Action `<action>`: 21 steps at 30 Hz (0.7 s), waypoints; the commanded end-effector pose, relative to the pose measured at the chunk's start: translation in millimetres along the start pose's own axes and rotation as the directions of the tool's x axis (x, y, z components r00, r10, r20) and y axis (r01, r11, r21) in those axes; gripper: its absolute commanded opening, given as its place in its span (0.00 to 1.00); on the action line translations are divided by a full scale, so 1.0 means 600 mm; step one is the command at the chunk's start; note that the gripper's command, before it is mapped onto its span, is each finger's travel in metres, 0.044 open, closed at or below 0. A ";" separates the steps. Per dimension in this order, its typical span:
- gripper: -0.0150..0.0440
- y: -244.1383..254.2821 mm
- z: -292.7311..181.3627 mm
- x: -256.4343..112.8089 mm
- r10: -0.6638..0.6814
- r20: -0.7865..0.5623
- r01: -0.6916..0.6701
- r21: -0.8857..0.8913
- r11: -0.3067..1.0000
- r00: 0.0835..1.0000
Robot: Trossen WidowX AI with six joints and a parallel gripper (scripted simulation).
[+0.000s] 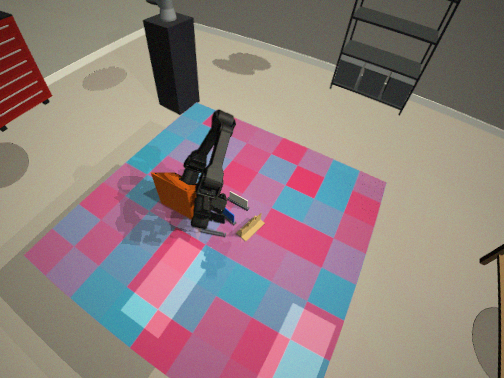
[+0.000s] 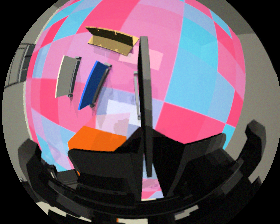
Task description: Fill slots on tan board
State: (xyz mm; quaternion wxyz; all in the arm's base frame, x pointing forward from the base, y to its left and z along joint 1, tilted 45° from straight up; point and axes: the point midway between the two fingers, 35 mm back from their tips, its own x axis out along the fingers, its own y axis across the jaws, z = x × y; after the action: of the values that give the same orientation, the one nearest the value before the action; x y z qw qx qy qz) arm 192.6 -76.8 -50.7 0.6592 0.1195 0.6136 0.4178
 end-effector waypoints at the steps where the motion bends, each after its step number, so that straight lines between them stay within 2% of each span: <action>1: 0.25 -0.001 0.014 -0.007 -0.012 0.000 0.012 0.028 1.000 1.000; 21: 0.25 0.014 0.089 -0.012 -0.024 -0.004 0.024 0.158 0.987 1.000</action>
State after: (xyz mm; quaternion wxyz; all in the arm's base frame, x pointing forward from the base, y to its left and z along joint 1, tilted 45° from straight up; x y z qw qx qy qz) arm 229.9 -60.2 -33.9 0.6484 0.1601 0.6476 0.3668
